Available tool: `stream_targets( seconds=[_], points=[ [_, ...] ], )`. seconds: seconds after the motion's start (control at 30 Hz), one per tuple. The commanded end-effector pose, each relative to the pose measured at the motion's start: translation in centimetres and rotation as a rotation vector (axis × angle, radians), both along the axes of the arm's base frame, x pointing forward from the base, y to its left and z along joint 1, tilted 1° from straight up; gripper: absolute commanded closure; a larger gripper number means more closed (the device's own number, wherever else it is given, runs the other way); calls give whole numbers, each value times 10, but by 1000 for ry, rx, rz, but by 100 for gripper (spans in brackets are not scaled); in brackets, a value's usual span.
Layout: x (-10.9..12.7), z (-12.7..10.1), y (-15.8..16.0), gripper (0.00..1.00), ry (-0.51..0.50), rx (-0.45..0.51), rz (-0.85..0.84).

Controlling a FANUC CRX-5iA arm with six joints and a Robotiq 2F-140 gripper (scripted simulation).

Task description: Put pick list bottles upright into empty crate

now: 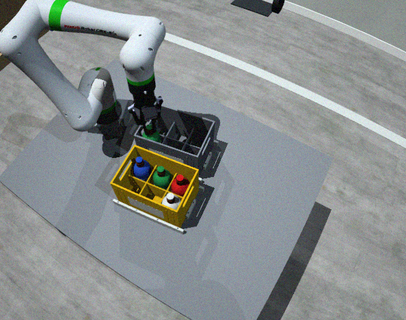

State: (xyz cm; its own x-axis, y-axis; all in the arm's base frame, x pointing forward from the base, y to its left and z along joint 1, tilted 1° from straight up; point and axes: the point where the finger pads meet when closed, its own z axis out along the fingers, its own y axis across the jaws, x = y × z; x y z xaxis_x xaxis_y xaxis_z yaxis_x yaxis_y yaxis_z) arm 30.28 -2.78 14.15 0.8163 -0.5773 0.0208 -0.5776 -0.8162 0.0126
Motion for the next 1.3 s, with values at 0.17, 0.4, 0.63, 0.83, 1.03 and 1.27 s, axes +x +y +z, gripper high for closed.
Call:
stream_targets(
  seconds=[0.17,0.4,0.63,0.83,1.03,1.27],
  points=[
    [1,-3,0,90,-2,0,0],
    [1,-6,0,90,-2,0,0],
    [1,-10,0,90,-2,0,0],
    [1,-12,0,90,-2,0,0],
    [1,-15,0,90,-2,0,0],
    [1,-17,0,90,-2,0,0]
  ],
)
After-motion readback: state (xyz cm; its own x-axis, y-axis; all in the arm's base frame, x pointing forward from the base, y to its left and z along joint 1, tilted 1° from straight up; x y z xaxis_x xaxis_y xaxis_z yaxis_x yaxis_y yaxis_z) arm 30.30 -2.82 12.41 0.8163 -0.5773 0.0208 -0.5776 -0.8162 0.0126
